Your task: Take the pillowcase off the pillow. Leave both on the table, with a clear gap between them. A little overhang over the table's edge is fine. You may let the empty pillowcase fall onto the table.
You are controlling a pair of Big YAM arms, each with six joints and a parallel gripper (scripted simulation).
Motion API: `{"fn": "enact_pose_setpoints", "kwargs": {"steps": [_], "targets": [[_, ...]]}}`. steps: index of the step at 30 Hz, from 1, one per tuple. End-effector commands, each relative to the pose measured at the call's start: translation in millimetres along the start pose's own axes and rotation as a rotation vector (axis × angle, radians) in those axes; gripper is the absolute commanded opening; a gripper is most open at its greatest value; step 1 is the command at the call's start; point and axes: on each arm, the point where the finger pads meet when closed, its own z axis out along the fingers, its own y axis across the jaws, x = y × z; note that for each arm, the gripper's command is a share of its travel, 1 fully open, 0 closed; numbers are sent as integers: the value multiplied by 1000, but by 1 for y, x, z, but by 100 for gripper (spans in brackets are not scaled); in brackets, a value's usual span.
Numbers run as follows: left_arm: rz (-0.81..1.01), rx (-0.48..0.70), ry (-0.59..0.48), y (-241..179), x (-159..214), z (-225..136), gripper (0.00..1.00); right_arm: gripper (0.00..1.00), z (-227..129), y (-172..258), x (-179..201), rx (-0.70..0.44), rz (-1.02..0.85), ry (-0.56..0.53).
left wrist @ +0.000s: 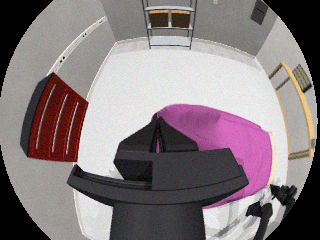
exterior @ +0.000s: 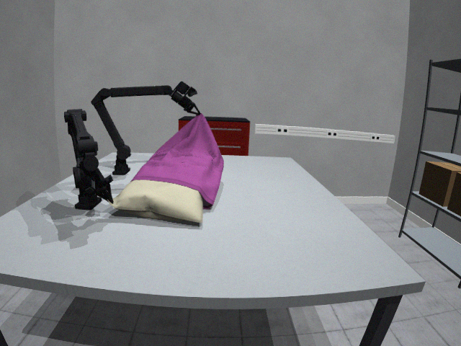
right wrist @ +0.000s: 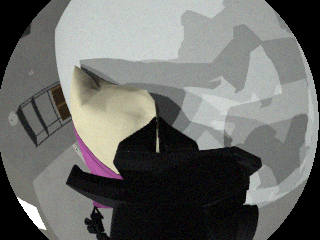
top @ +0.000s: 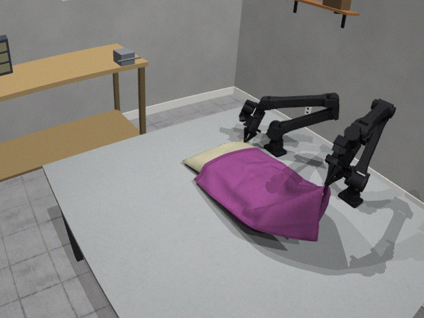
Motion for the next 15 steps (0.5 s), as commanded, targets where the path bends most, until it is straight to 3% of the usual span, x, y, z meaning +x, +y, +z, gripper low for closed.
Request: {"fn": "enact_pose_setpoints", "kwargs": {"steps": [1, 8, 11, 15], "targets": [[-14, -51, -194, 18, -86, -43, 2, 2, -6, 8, -6, -8, -20, -22], [-23, -64, -240, 20, -100, -55, 2, 2, -6, 8, -6, -8, -20, -22], [-15, -46, -298, 6, -116, -77, 2, 2, -6, 8, -6, -8, -20, -22], [-36, -79, -341, 20, -126, -92, 2, 2, -6, 8, -6, -8, -20, -22]]}}
